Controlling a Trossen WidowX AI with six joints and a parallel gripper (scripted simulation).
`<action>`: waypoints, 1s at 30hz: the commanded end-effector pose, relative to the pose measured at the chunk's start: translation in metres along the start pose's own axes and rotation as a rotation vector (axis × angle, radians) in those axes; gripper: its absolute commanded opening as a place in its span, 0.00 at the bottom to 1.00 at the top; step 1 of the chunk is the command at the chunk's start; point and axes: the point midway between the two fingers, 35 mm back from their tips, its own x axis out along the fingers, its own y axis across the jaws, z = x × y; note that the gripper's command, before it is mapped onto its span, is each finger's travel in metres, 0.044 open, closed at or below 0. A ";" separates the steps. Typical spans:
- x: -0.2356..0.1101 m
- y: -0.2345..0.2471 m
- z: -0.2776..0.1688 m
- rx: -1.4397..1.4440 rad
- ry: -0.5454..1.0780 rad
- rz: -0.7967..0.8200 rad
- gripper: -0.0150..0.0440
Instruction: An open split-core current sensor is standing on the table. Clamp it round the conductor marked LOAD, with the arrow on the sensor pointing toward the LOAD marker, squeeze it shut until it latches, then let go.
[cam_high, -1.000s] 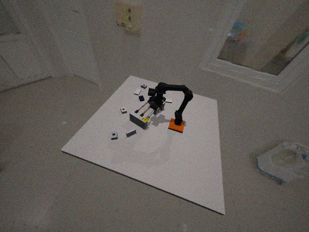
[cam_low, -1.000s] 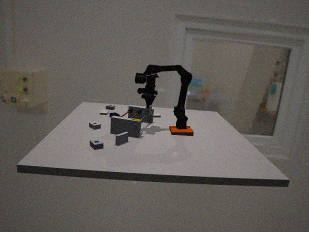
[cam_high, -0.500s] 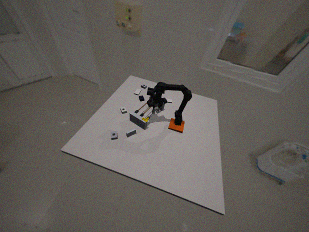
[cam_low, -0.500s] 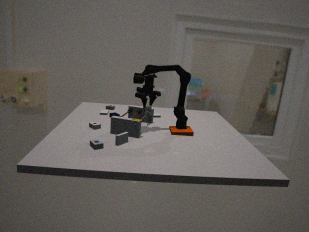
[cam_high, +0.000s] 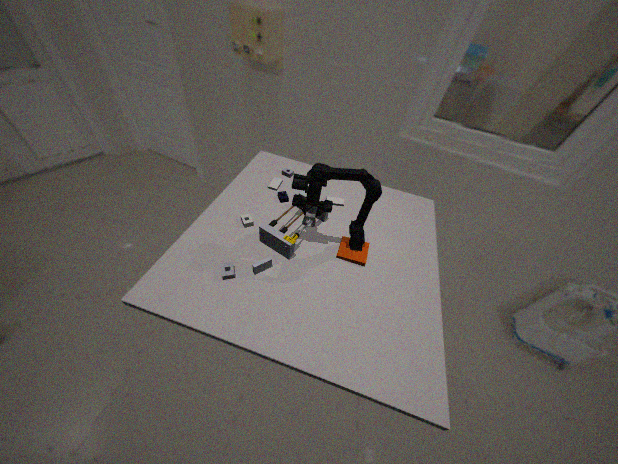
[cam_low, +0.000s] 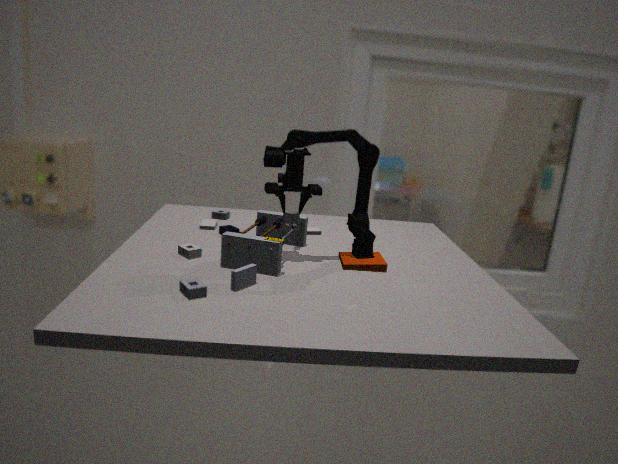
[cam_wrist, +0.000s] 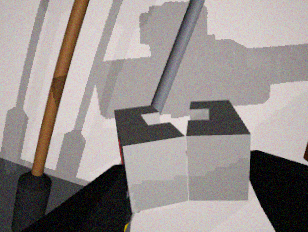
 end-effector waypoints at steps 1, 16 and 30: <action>0.000 0.004 0.001 0.138 0.005 0.005 0.25; 0.004 0.010 0.005 0.450 0.006 0.005 0.25; 0.026 0.011 0.005 0.450 0.006 0.005 0.25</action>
